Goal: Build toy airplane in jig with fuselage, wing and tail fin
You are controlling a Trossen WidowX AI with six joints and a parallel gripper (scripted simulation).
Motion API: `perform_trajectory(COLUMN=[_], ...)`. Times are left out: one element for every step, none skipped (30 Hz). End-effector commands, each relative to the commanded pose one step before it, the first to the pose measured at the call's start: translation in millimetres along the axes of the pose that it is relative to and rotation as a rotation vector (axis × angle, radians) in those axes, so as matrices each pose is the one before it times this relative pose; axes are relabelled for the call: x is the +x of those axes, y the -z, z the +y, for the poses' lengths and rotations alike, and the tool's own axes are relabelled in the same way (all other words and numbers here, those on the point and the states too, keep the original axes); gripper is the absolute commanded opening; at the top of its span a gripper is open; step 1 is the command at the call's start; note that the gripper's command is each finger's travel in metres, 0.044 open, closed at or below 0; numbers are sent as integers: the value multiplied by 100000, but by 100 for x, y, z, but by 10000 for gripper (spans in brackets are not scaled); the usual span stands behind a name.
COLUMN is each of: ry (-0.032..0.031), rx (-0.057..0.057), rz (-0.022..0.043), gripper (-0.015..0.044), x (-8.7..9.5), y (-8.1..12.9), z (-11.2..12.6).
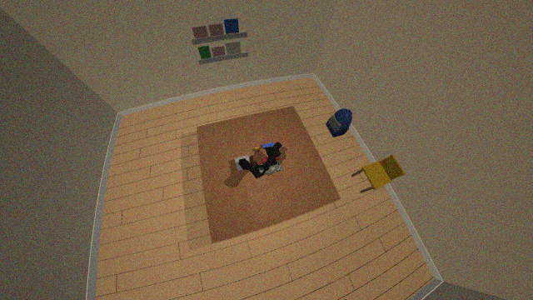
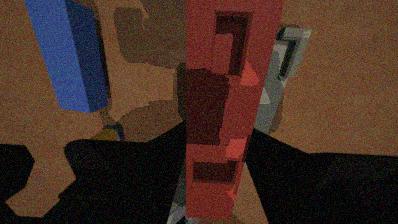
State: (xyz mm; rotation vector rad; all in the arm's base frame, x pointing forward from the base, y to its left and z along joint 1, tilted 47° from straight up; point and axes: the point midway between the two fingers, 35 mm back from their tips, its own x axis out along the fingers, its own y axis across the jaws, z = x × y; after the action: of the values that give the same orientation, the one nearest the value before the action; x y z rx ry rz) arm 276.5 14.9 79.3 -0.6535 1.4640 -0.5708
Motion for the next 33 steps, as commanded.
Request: perform_trajectory(ry=[603,93,101,109,117,125,133,140,148,155,163,170,178,185,193,200,170,78,47,16,1,0,0,0,0,0,0,0,0,0,0,0,0], rx=[115,224,225,226,228,229,230,231,232,233,234,235,236,237,238,238,197,87,53,18,0,0,0,0,0,0,0,0,0,0,0,0,0], rz=[-555,6,9,12,15,18,22,25,29,33,37,41,45,49,53,58,51,24,15,5,0,0,0,0,0,0,0,0,0,0,0,0,0], gripper=[0,0,0,0,0,0,0,0,0,0,0,0,0,0,0,0,0,0,0,0,26,53,79,105,131,158,184,195,195,195,195,195,195], x=[383,137,137,137,137,137,138,138,138,138,138,138,138,138,138,138,114,54,32,11,17,0,0,0,0,-6,0,0,0,0,0,0,0], y=[216,48,51,55,58,62,65,68,72,75,78,81,85,88,91,94,80,44,26,9,-3,0,0,0,0,-7,0,0,0,0,0,0,0], z=[-980,-296,-295,-294,-294,-293,-292,-290,-289,-288,-287,-286,-285,-283,-282,-281,-231,-115,-69,-23,4,0,0,0,0,-10,0,0,0,0,0,0,0])
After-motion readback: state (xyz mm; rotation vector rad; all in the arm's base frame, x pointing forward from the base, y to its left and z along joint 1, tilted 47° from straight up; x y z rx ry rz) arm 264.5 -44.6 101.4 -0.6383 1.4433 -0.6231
